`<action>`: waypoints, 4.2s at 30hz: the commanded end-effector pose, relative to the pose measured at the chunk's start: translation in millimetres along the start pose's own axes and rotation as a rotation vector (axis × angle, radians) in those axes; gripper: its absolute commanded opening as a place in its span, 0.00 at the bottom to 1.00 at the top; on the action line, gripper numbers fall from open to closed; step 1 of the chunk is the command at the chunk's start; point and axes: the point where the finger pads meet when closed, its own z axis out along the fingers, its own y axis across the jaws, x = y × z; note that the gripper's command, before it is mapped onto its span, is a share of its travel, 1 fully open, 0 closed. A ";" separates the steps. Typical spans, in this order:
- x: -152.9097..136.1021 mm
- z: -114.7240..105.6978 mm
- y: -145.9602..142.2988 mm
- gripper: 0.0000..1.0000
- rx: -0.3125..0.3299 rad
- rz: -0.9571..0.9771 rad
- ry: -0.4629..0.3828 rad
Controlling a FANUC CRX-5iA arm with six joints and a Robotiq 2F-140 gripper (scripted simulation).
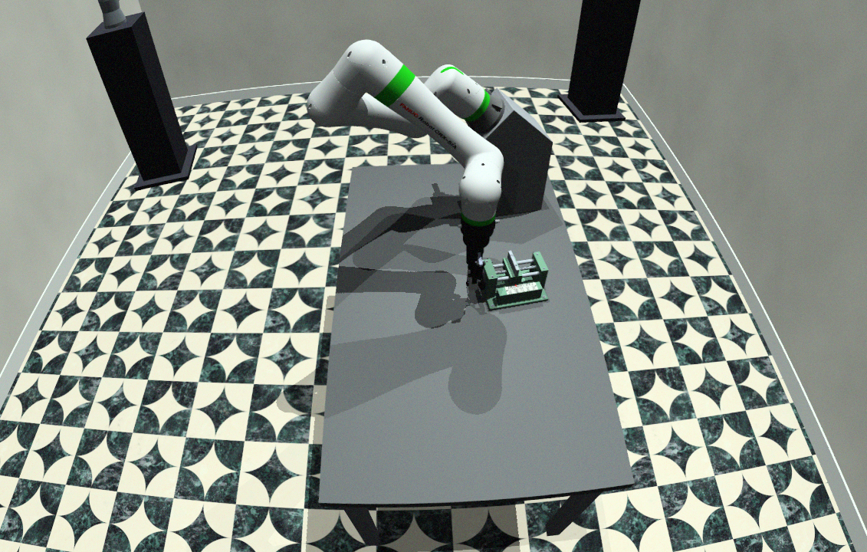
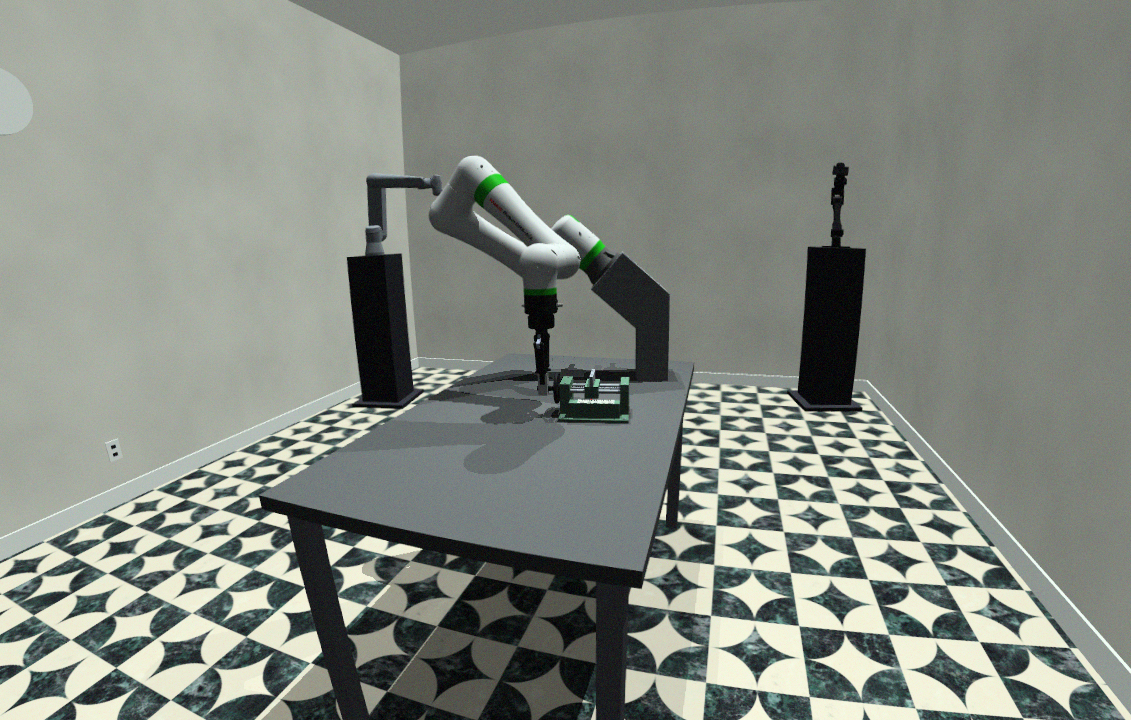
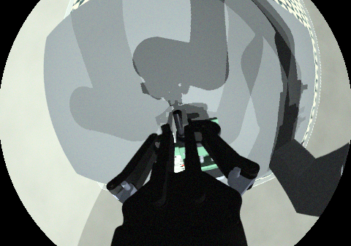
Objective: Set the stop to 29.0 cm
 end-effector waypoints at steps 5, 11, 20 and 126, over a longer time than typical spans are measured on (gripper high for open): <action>-0.1 9.7 -0.9 0.04 0.000 0.000 0.000; -0.1 17.7 0.5 0.04 0.000 0.000 0.000; -0.1 27.0 5.2 0.04 0.000 0.000 0.000; -0.2 40.6 32.5 0.04 0.000 0.000 0.000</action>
